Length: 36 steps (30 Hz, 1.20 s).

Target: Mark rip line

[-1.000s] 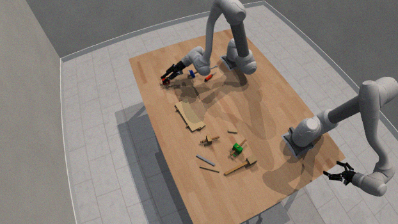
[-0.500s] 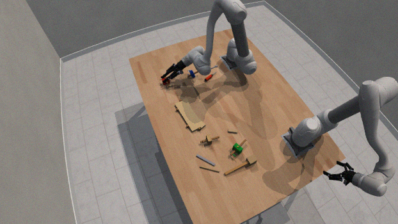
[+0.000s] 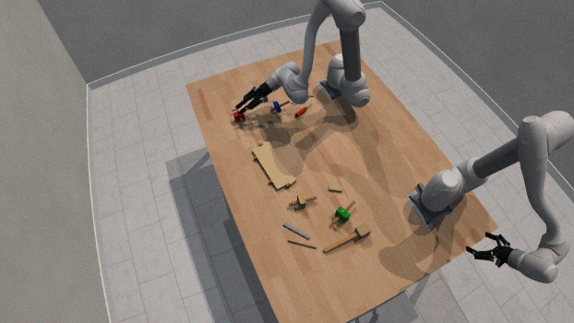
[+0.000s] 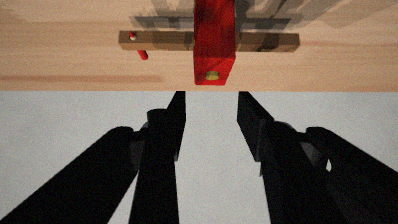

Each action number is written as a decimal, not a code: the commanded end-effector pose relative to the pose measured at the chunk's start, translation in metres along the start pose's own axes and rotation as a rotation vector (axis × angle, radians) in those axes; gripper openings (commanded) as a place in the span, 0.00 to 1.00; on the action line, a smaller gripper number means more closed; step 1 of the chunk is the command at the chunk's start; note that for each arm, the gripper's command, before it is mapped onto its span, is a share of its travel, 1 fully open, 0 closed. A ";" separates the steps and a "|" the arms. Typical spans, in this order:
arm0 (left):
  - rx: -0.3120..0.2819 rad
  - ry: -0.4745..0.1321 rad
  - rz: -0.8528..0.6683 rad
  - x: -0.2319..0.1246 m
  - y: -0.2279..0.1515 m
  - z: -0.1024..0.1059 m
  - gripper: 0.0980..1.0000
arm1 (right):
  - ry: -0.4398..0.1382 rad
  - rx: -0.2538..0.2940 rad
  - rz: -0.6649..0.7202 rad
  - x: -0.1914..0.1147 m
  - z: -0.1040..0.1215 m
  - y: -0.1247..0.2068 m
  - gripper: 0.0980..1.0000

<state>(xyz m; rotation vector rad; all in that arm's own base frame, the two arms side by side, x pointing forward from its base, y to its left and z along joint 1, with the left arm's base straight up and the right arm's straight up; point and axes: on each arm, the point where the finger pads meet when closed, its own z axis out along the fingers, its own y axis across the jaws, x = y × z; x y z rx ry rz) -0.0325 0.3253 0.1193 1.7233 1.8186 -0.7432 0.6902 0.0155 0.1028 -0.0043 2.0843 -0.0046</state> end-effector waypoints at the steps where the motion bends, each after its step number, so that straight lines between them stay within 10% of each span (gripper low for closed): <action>1: 0.000 -0.008 -0.002 -0.004 -0.003 0.002 1.00 | 0.006 0.001 0.004 0.000 -0.013 -0.001 0.30; 36: 0.000 -0.008 -0.002 -0.004 -0.003 0.002 1.00 | 0.007 0.000 0.004 -0.010 -0.045 -0.001 0.30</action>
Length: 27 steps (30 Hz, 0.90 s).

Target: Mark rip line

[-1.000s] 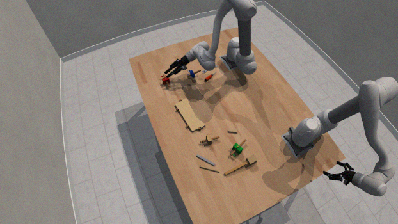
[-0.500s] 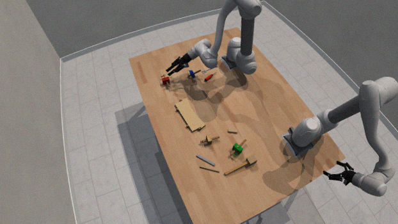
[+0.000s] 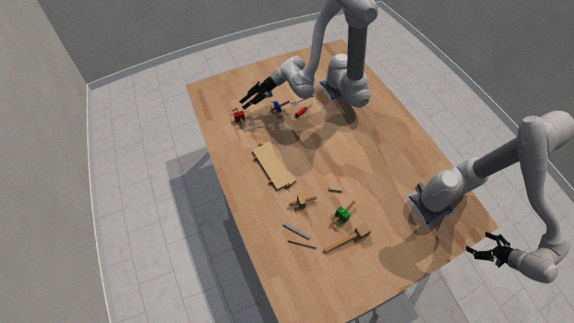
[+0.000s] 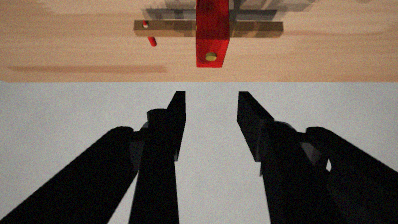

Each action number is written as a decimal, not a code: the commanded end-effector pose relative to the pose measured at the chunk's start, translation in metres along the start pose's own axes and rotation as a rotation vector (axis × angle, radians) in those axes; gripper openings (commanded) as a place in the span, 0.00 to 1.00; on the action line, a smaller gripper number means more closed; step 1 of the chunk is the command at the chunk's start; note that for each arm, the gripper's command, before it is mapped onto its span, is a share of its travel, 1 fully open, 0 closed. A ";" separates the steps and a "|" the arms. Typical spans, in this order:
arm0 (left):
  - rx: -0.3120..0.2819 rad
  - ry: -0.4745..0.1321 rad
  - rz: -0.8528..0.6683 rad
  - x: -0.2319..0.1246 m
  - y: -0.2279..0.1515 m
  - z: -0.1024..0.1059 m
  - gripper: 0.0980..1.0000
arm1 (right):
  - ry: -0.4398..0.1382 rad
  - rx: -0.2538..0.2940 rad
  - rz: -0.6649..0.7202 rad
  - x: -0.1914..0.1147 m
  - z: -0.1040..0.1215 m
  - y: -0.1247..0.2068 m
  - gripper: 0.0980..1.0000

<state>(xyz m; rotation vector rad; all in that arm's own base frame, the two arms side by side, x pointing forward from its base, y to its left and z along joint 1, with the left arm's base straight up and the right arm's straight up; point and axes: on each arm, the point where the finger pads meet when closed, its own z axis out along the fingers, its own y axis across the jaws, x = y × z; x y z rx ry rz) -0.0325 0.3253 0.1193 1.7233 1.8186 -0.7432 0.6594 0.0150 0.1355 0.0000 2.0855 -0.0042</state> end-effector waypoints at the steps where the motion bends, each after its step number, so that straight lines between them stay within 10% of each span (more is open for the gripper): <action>1: 0.000 -0.008 -0.002 -0.004 -0.003 0.002 1.00 | 0.004 -0.002 0.000 0.002 -0.003 0.000 0.30; 27: 0.000 -0.008 -0.002 -0.004 -0.003 0.002 1.00 | -0.003 -0.003 0.000 -0.089 -0.050 0.000 0.30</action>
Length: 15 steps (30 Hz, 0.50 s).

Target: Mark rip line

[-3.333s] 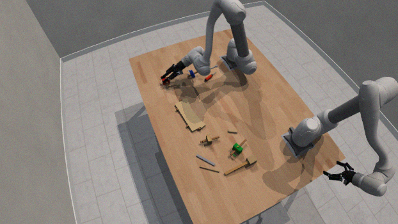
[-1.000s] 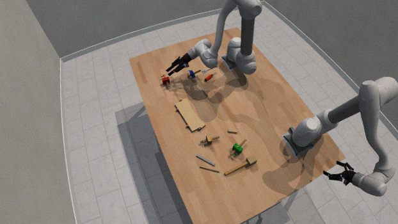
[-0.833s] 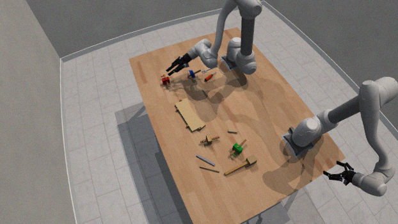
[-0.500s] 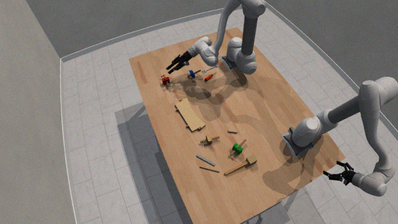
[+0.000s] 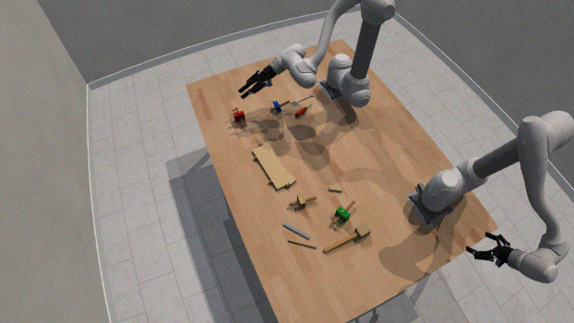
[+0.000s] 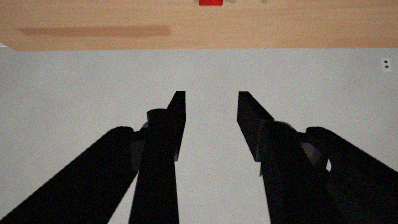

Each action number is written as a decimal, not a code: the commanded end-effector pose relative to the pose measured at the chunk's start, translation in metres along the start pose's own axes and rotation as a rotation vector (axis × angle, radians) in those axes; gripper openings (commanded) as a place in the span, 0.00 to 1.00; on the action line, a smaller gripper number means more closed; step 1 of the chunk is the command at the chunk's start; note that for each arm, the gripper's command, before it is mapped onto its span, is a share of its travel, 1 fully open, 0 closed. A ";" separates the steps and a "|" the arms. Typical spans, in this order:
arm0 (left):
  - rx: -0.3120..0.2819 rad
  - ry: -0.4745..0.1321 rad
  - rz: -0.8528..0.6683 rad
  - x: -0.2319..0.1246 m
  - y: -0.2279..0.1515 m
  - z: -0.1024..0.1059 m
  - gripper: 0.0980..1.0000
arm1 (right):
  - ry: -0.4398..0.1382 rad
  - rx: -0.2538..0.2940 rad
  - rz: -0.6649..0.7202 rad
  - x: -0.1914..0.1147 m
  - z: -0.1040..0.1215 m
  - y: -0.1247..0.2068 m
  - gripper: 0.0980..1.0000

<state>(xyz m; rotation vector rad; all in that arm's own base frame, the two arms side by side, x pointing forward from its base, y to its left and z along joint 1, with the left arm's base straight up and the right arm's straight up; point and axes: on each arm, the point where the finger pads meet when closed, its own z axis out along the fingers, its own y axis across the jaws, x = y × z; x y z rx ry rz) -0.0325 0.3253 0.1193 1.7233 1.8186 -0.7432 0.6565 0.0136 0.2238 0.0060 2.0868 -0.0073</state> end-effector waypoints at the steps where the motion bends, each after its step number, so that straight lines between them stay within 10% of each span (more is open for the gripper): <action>1: 0.000 -0.008 -0.002 -0.004 -0.003 0.002 1.00 | -0.005 -0.008 -0.003 -0.014 -0.005 0.001 0.30; 15: 0.000 -0.008 -0.002 -0.004 -0.003 0.002 1.00 | 0.000 -0.009 -0.003 -0.014 -0.004 0.002 0.30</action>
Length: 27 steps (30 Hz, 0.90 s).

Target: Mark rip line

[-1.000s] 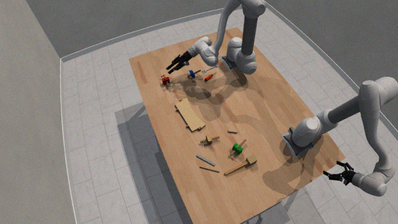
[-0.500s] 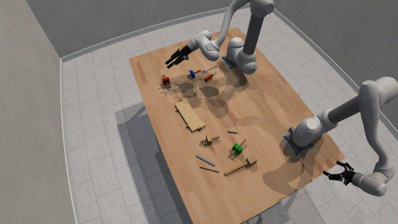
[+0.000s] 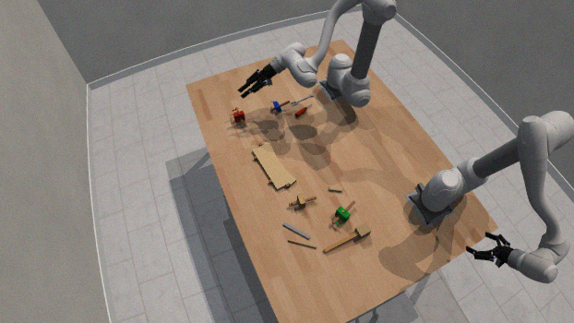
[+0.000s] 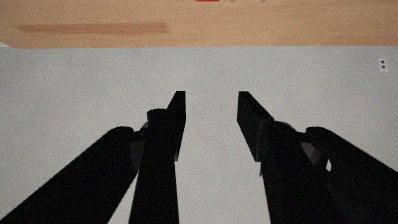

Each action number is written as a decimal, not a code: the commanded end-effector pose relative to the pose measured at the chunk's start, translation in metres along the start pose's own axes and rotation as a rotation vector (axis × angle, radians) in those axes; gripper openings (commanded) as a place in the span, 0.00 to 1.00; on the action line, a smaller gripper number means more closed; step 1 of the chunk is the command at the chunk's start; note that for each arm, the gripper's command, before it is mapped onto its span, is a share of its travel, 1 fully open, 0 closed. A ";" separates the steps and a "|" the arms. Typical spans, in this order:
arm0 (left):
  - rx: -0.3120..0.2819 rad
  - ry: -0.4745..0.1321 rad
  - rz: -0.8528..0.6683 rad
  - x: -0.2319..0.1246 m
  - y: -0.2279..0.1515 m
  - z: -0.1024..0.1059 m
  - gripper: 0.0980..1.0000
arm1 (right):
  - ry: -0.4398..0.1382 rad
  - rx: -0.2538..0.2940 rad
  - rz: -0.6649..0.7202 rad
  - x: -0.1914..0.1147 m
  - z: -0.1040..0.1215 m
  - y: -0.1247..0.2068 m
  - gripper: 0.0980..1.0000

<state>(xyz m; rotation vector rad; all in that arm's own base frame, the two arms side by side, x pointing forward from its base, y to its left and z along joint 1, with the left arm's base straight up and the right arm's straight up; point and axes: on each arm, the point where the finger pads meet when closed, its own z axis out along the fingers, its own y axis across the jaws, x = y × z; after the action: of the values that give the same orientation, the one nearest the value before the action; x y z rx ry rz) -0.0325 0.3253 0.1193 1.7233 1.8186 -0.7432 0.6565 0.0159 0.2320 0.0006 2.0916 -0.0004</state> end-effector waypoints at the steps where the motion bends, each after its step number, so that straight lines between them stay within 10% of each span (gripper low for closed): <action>1: 0.000 -0.008 -0.002 -0.004 -0.003 0.002 1.00 | -0.004 -0.002 -0.001 -0.007 0.000 0.000 0.30; 27: 0.000 -0.008 -0.002 -0.004 -0.003 0.002 1.00 | 0.068 -0.005 0.000 -0.008 0.007 0.001 0.30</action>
<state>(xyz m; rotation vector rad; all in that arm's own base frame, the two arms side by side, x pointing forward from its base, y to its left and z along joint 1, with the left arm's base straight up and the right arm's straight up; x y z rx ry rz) -0.0325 0.3253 0.1193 1.7233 1.8186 -0.7432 0.6614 0.0159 0.2325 0.0046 2.1467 0.0001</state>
